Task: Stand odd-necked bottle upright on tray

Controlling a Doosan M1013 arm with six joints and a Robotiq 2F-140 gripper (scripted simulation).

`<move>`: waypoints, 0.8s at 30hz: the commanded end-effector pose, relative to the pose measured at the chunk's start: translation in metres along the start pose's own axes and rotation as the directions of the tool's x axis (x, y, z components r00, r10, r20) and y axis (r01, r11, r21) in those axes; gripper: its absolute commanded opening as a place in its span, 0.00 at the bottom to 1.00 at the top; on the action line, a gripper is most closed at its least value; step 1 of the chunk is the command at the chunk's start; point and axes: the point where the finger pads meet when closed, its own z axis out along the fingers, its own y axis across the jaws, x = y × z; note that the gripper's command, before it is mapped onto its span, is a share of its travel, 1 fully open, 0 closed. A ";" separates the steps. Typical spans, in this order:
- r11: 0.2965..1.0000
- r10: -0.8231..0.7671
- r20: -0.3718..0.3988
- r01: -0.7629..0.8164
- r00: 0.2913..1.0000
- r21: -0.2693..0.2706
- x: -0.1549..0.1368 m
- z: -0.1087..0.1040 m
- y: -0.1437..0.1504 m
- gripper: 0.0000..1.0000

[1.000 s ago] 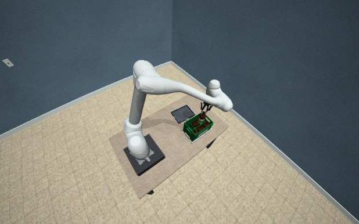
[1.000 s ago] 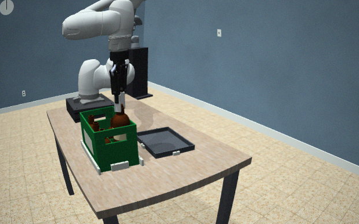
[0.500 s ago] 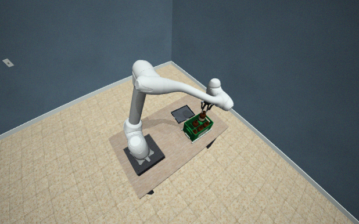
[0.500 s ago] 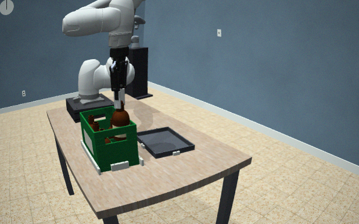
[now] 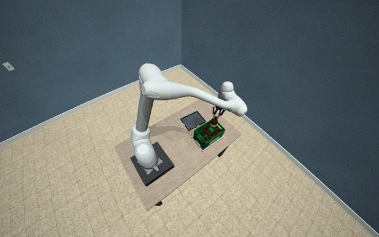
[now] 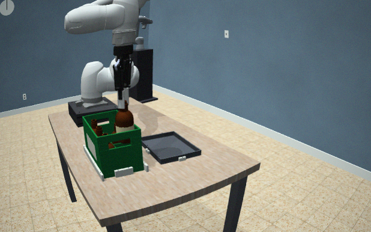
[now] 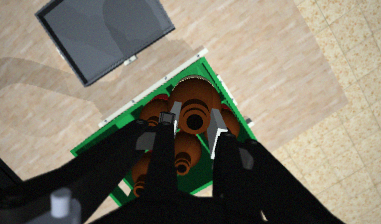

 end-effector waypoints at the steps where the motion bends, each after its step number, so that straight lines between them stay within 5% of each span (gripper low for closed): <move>1: 1.000 0.003 0.001 -0.003 1.000 -0.006 -0.001 -0.007 0.003 0.00; 24: 1.000 0.003 0.001 -0.003 1.000 -0.006 -0.001 -0.011 0.003 0.00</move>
